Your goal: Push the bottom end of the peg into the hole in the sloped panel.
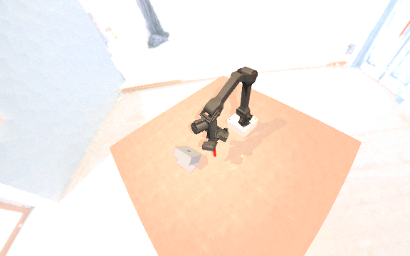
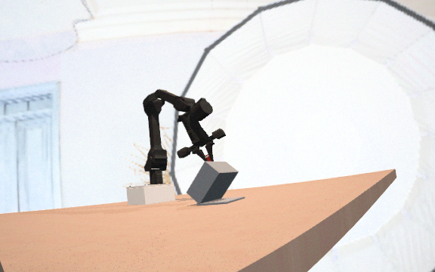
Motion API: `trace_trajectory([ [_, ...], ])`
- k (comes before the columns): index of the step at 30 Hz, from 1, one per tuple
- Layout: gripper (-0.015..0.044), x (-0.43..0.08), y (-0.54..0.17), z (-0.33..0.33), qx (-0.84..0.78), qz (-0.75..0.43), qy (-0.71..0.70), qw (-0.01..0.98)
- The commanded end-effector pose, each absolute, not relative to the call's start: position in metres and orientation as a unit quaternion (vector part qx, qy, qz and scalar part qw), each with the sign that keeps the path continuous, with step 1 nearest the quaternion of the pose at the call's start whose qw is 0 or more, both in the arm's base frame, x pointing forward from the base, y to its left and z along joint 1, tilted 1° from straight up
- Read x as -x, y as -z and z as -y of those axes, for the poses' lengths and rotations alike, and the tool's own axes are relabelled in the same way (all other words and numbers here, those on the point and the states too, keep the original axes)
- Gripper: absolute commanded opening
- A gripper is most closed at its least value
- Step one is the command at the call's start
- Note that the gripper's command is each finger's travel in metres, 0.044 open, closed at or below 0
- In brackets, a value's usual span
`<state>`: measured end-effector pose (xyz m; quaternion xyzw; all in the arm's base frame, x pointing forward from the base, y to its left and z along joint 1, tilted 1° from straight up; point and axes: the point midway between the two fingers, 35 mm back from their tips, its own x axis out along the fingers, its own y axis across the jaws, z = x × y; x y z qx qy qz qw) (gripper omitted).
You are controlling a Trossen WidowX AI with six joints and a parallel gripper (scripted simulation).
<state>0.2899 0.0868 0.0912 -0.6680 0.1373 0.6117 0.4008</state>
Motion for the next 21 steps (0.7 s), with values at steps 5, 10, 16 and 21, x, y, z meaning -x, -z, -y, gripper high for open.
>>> trace_trajectory([
  [5,0.0,-0.292,-0.093,-0.079,0.669,-0.132,-0.602,0.417],
  [10,0.0,-0.294,-0.094,-0.074,0.669,-0.131,-0.595,0.427],
  [16,0.0,-0.297,-0.095,-0.067,0.669,-0.129,-0.587,0.438],
  [21,0.0,-0.299,-0.095,-0.062,0.669,-0.128,-0.579,0.448],
])
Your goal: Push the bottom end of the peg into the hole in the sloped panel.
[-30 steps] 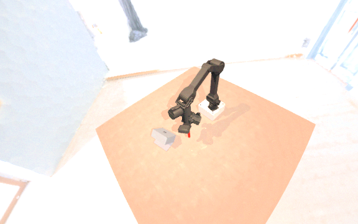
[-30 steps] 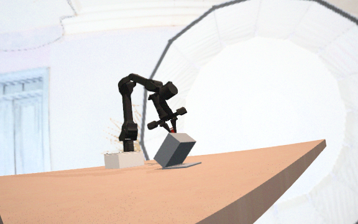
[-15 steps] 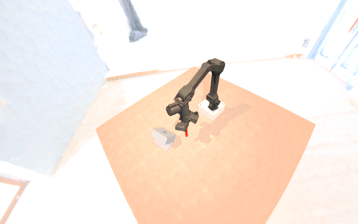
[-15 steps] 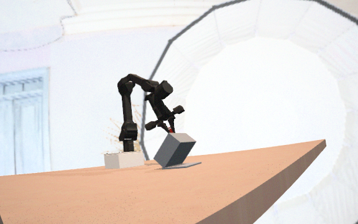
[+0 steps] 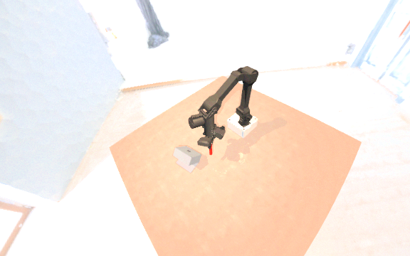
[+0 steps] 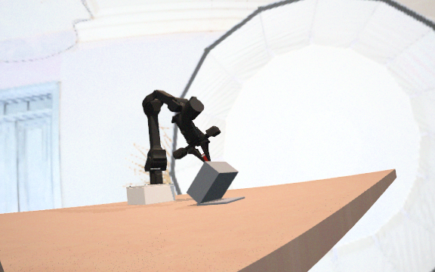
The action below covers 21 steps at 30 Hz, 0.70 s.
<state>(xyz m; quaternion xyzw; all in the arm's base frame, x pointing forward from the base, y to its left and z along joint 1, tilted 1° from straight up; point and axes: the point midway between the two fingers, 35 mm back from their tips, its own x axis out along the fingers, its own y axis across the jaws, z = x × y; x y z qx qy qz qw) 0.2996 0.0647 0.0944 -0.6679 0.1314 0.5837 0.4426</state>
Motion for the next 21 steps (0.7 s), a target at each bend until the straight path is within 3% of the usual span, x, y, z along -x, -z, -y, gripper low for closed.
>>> trace_trajectory([
  [1,0.0,-0.3,-0.096,-0.061,0.669,-0.127,-0.578,0.45],
  [21,0.0,-0.306,-0.1,-0.039,0.672,-0.121,-0.547,0.485],
])
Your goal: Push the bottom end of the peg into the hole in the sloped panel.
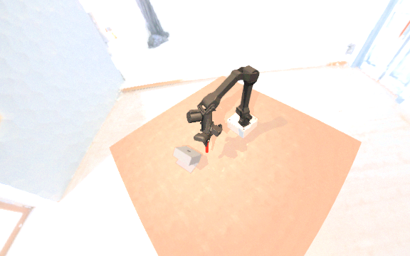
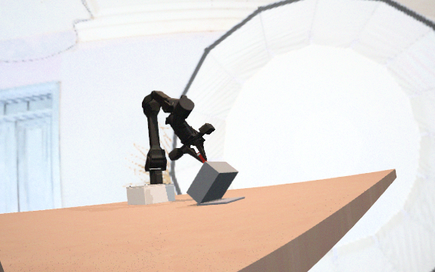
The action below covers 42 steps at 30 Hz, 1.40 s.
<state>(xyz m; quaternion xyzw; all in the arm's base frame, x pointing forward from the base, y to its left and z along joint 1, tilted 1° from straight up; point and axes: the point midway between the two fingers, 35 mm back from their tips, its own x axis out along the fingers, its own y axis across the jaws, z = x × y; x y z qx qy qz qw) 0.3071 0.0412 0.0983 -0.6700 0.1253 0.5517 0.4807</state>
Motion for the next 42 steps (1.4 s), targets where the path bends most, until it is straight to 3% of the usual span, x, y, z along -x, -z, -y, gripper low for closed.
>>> trace_trajectory([
  [1,0.0,-0.307,-0.1,-0.037,0.672,-0.121,-0.545,0.487],
  [42,0.0,-0.314,-0.109,0.011,0.683,-0.11,-0.473,0.546],
])
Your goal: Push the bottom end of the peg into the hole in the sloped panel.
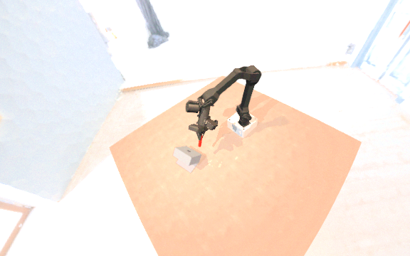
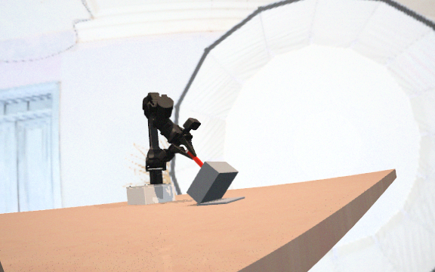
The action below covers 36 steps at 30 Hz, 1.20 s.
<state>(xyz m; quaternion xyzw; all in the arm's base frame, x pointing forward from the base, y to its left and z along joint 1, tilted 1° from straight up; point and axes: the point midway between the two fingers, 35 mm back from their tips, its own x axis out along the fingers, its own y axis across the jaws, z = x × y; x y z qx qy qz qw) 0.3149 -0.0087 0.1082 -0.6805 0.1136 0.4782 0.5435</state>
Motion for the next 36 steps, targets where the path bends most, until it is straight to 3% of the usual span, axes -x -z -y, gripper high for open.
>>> trace_trajectory([
  [1,0.0,-0.314,-0.11,0.012,0.683,-0.11,-0.471,0.547],
  [36,0.0,-0.316,-0.115,0.048,0.696,-0.103,-0.411,0.579],
])
